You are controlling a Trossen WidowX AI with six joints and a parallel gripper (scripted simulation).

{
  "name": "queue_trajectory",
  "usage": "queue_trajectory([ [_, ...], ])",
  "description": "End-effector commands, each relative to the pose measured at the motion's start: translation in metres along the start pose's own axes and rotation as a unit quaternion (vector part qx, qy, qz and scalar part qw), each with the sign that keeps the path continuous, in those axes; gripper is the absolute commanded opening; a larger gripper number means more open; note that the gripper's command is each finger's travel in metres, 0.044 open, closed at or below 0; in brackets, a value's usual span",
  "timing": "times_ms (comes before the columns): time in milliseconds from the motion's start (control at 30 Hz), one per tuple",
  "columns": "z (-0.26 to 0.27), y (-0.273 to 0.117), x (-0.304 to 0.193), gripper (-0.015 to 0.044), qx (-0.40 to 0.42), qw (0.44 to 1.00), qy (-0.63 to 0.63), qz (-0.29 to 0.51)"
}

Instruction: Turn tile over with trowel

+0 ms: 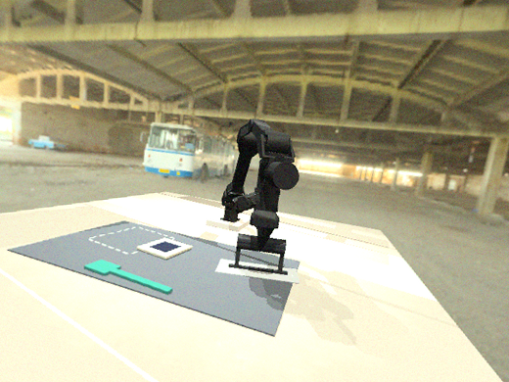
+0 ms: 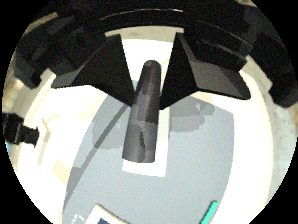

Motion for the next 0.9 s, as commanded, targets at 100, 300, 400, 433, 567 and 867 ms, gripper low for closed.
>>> queue_trajectory([
  [100, -0.0004, 0.0012, 0.0002, 0.013, -0.002, 0.994, 0.105, 0.0],
  [300, -0.0004, 0.0012, 0.0002, 0.013, -0.002, 0.983, 0.183, -0.001],
  [400, -0.0004, 0.0012, 0.0002, 0.013, -0.002, 0.983, 0.185, -0.001],
  [433, -0.0004, 0.0012, 0.0002, 0.013, -0.002, 0.983, 0.185, -0.001],
  [567, -0.0004, 0.0012, 0.0002, 0.0183, -0.002, 0.983, 0.185, -0.001],
  [867, -0.0004, 0.0012, 0.0002, 0.027, -0.002, 0.983, 0.185, -0.001],
])
Point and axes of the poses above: the point midway between the two fingers, 35 mm back from their tips, its own y axis out along the fingers, its own z axis across the jaws, x = y × z, the point moved 8 cm from there along -y, back along the fingers, and after that the axes turned 14 degrees about y, right-handed, at the moved point
